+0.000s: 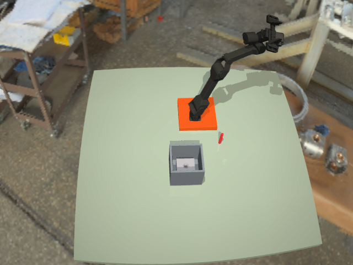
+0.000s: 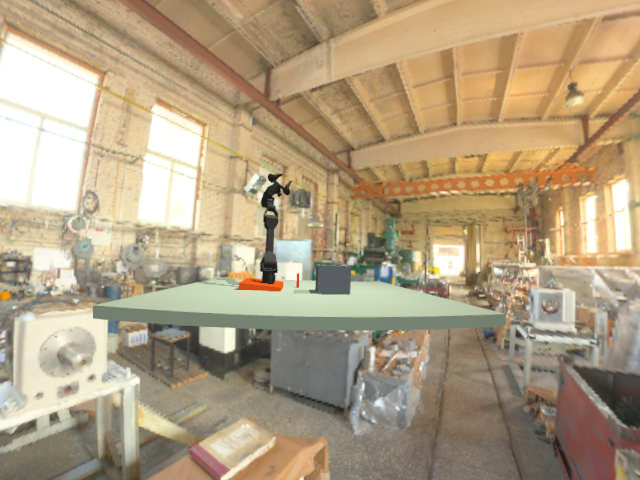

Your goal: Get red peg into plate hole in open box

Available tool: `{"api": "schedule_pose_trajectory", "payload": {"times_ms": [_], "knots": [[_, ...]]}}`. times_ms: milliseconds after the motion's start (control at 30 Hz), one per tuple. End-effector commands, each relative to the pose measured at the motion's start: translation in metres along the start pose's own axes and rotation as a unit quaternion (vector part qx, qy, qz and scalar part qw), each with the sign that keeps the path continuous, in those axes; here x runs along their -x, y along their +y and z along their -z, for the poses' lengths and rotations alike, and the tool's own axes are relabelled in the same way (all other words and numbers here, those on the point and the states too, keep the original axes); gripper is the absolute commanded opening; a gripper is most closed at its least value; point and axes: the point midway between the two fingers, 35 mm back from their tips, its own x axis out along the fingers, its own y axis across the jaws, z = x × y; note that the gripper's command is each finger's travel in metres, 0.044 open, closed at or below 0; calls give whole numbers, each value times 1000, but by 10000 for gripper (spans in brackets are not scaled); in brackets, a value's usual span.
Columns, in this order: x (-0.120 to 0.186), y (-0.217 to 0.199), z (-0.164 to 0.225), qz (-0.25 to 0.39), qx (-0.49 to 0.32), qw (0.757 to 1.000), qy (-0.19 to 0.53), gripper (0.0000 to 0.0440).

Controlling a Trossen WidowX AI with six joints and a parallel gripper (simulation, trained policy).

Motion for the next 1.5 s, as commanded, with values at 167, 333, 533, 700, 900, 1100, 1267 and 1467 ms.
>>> {"api": "schedule_pose_trajectory", "payload": {"times_ms": [167,333,533,700,900,1100,1267,1467], "knots": [[-7,5,-24,38,92,995,-31,440],[-14,18,-46,62,169,982,-58,440],[-20,41,-73,87,260,957,-94,440],[-25,65,-92,103,333,929,-125,440],[-31,99,-110,118,417,886,-165,440],[-36,139,-121,129,496,834,-207,440],[-39,175,-125,136,556,784,-242,440],[-41,220,-122,143,620,717,-286,440]]}}
